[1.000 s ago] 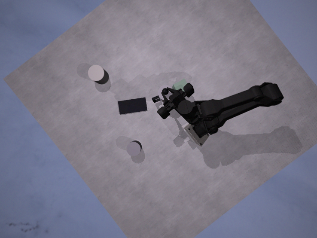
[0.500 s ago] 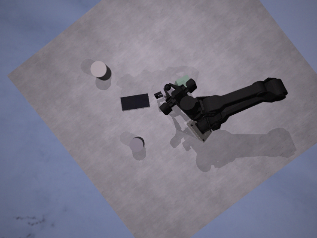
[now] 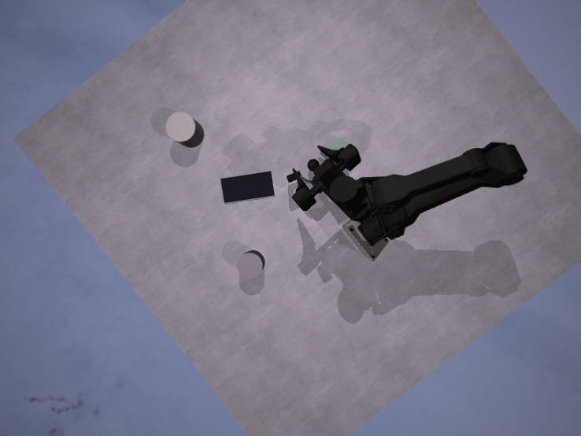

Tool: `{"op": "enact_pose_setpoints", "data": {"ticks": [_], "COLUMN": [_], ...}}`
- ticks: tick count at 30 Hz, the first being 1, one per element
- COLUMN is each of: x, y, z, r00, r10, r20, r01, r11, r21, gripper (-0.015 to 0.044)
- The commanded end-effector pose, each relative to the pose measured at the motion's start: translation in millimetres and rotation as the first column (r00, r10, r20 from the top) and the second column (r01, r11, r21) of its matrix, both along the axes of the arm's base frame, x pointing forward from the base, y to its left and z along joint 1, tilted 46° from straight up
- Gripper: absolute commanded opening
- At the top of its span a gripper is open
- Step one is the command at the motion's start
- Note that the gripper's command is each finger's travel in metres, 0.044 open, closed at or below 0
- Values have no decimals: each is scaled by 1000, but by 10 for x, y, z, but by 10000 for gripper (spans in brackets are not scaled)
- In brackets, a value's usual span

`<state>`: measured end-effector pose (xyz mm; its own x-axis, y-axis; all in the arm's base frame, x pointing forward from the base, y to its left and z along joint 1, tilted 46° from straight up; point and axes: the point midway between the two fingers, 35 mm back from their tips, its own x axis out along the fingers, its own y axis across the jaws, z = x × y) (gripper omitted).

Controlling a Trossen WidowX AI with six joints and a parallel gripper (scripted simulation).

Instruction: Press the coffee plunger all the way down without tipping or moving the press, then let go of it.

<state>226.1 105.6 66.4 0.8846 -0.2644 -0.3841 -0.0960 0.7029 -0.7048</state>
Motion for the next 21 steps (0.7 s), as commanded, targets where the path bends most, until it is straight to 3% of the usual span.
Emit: {"op": "enact_pose_setpoints", "data": {"ticks": [1,13,21], "x": [-1,-212,-215], "y": [5,515,527], "z": [-4,564,575], "r00": [1000,1000,1000], "r10": [2,-5,-3], "r20": [-2,-14,-15], "r01": [-2,5,3], "r11": [1000,1000,1000], "r21": [3,-4,-4], "gripper": [440,440,440]}}
